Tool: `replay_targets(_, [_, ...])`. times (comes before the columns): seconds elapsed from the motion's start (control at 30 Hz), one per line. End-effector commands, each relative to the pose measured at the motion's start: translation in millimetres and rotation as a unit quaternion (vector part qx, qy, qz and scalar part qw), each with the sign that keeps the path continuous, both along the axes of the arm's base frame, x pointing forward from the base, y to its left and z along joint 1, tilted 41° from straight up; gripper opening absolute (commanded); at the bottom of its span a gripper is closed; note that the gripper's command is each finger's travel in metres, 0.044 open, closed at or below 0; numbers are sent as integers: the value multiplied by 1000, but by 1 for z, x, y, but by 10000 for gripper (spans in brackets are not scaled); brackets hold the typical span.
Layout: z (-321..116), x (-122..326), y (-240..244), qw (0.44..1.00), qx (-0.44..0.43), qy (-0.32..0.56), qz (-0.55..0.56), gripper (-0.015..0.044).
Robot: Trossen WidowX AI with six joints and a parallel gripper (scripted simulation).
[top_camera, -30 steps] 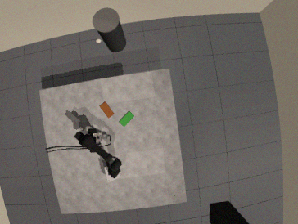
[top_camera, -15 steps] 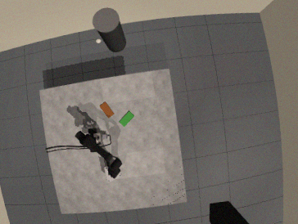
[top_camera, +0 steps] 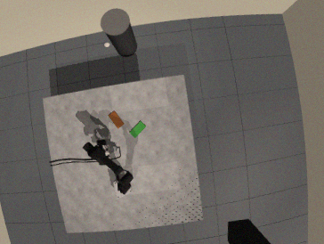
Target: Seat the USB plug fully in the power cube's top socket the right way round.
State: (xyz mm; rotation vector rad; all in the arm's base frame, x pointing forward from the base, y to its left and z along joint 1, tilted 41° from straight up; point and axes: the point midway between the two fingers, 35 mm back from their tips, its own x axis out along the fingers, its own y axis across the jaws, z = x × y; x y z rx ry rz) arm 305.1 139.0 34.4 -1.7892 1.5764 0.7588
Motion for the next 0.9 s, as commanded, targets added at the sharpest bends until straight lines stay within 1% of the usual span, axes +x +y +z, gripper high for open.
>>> replay_targets(0.0, [-2, 1, -4, 1000, -2, 0, 2, 440])
replay_targets(0.1, [-3, 1, -5, 1000, -2, 0, 2, 440])
replay_targets(0.63, [-3, 0, -2, 1000, 0, 0, 0, 20])
replay_targets(0.73, [-3, 0, -2, 1000, 0, 0, 0, 0])
replay_targets(0.87, [-3, 0, -2, 1000, 0, 0, 0, 0])
